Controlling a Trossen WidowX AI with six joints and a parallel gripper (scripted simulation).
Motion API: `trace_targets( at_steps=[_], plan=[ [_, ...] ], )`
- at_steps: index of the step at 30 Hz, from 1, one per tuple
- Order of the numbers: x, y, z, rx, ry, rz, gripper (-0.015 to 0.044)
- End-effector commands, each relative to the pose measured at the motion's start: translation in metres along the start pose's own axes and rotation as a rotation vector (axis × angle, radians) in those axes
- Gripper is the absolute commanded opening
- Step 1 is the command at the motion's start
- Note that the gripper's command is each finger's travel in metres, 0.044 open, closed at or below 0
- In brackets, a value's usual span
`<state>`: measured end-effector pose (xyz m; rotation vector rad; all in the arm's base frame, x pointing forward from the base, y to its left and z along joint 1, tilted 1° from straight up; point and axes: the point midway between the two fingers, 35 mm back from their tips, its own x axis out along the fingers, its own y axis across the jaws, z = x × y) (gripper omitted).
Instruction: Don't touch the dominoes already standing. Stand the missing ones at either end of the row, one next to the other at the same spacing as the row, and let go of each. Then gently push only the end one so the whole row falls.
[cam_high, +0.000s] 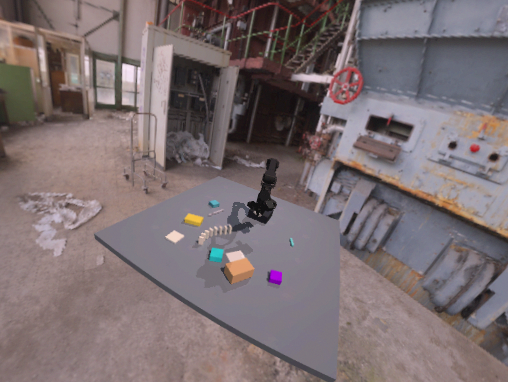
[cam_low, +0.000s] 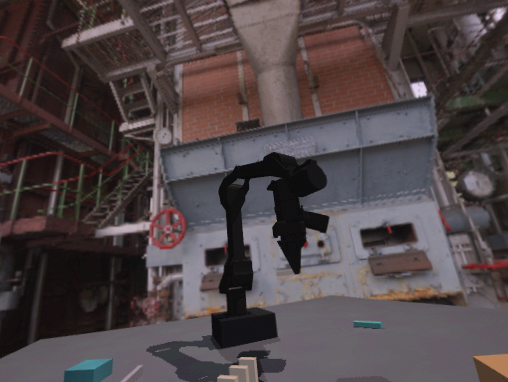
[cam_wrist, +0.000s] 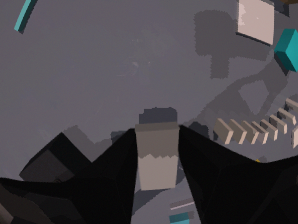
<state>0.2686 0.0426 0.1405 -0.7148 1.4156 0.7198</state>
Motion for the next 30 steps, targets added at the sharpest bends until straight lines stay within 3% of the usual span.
trace_targets(
  at_steps=[1, 5, 11, 30],
  plan=[
    [-0.002, -0.001, 0.040, -0.157, -0.001, 0.003, 0.0107],
    [0.000, 0.005, 0.088, -0.345, -0.005, 0.003, 0.0107],
    [0.002, 0.004, 0.093, -0.344, -0.021, 0.002, 0.0107],
    [0.048, -0.035, 0.148, -0.104, -0.445, 0.014, 0.0107]
  ],
)
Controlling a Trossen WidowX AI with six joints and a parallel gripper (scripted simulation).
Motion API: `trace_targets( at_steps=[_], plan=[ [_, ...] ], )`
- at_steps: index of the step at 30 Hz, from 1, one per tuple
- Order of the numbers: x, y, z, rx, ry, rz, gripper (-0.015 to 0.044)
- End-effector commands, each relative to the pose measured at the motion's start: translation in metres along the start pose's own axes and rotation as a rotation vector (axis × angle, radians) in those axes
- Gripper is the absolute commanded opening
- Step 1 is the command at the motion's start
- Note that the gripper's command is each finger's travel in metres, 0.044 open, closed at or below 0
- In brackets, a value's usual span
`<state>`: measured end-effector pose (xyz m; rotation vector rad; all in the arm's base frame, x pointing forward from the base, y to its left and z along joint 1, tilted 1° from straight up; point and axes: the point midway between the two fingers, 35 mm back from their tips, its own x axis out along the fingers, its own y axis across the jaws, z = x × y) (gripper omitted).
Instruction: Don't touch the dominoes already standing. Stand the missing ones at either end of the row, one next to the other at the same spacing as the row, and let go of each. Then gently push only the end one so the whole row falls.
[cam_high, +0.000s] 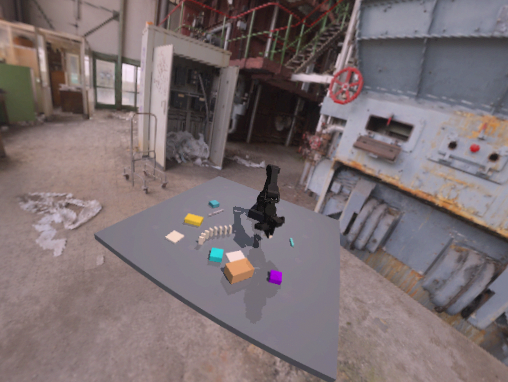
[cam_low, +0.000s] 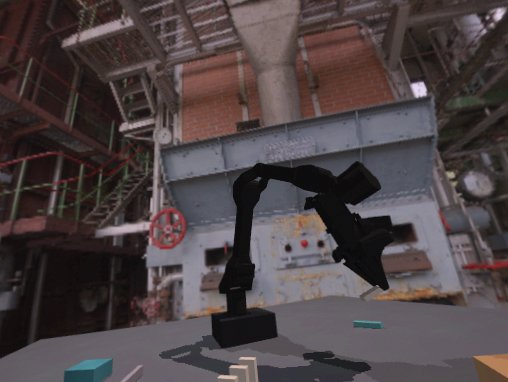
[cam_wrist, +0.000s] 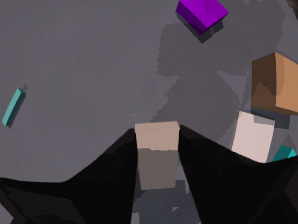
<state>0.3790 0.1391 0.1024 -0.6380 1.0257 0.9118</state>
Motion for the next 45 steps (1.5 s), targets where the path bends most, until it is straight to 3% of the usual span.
trace_targets(
  at_steps=[1, 21, 45],
  plan=[
    [0.009, -0.009, 0.004, 0.043, -0.083, -0.005, 0.0107],
    [0.028, -0.044, 0.014, 0.166, -0.505, -0.014, 0.0107],
    [0.008, -0.046, -0.007, 0.141, -0.913, 0.038, 0.0107]
  ],
)
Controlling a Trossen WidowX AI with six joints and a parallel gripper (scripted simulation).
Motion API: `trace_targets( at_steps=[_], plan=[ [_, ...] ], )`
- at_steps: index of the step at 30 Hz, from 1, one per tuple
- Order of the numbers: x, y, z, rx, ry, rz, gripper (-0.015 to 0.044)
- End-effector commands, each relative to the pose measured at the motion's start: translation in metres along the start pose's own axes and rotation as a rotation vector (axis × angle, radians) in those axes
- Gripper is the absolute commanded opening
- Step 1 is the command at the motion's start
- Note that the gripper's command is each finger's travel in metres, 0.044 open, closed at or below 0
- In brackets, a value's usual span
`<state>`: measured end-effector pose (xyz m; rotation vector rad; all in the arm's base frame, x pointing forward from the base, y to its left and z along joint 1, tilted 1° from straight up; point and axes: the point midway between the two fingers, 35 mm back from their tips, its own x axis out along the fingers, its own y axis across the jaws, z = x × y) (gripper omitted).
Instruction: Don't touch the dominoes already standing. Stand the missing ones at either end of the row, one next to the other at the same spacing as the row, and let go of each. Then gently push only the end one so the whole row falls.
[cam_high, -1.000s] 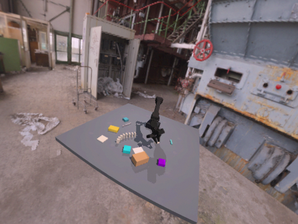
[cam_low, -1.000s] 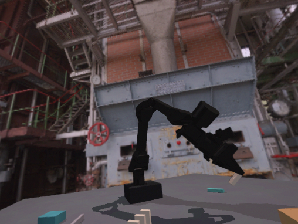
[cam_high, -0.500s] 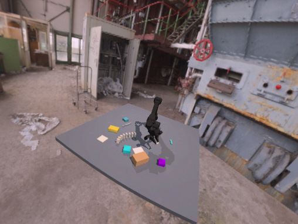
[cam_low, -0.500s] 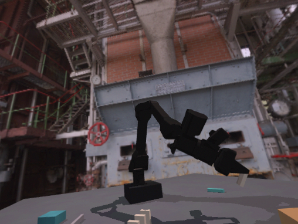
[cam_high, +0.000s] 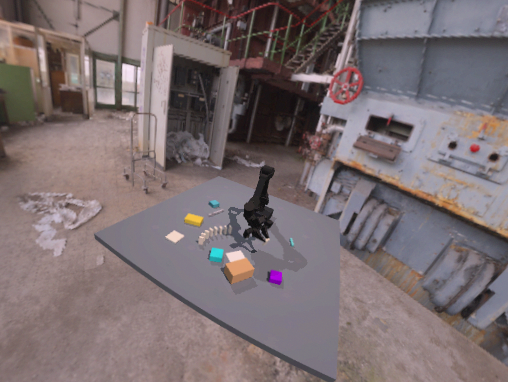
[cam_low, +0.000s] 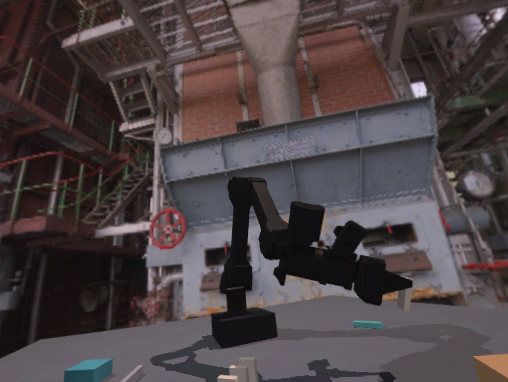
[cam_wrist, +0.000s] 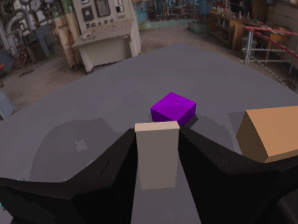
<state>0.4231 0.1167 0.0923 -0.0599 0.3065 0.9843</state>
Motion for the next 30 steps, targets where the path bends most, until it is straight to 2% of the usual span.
trace_targets(
  at_steps=[1, 16, 30],
  plan=[
    [-0.008, 0.004, -0.001, -0.005, -0.052, 0.026, 0.0107],
    [-0.045, 0.029, -0.007, -0.064, -0.208, 0.131, 0.0107],
    [-0.082, 0.069, -0.018, -0.164, -0.279, 0.257, 0.0107]
  ],
)
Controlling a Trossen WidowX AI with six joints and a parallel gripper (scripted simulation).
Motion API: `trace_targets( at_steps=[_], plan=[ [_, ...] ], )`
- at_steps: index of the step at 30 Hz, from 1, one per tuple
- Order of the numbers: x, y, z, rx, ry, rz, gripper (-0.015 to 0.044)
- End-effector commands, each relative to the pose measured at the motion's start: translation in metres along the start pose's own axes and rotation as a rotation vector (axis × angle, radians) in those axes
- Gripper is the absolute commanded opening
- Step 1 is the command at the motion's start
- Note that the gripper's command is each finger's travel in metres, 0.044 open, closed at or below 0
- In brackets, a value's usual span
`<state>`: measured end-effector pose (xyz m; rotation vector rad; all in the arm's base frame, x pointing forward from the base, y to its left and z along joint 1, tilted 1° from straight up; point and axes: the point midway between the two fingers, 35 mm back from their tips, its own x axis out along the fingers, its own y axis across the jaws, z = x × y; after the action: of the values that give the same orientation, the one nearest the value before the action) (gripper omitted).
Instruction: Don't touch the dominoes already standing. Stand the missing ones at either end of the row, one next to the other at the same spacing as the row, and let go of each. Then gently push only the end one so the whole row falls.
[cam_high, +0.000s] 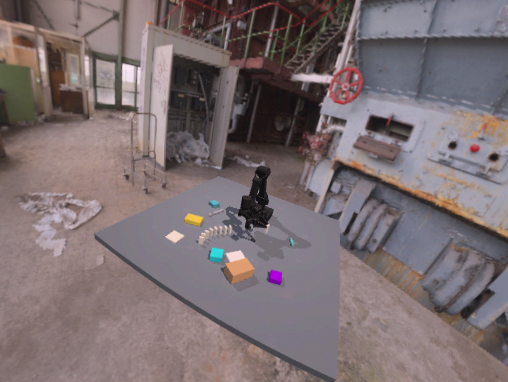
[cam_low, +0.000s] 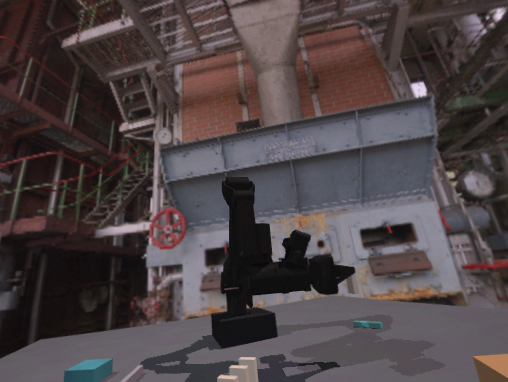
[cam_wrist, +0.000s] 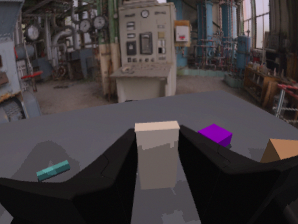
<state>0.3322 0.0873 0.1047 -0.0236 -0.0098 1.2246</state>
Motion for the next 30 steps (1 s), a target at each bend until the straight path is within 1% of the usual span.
trace_targets(
  at_steps=[1, 21, 30],
  plan=[
    [-0.007, 0.015, 0.000, -0.022, -0.009, 0.042, 0.0107],
    [-0.010, 0.021, 0.000, -0.033, -0.011, 0.057, 0.0107],
    [-0.007, 0.018, -0.029, -0.033, -0.004, 0.058, 0.0107]
  ],
)
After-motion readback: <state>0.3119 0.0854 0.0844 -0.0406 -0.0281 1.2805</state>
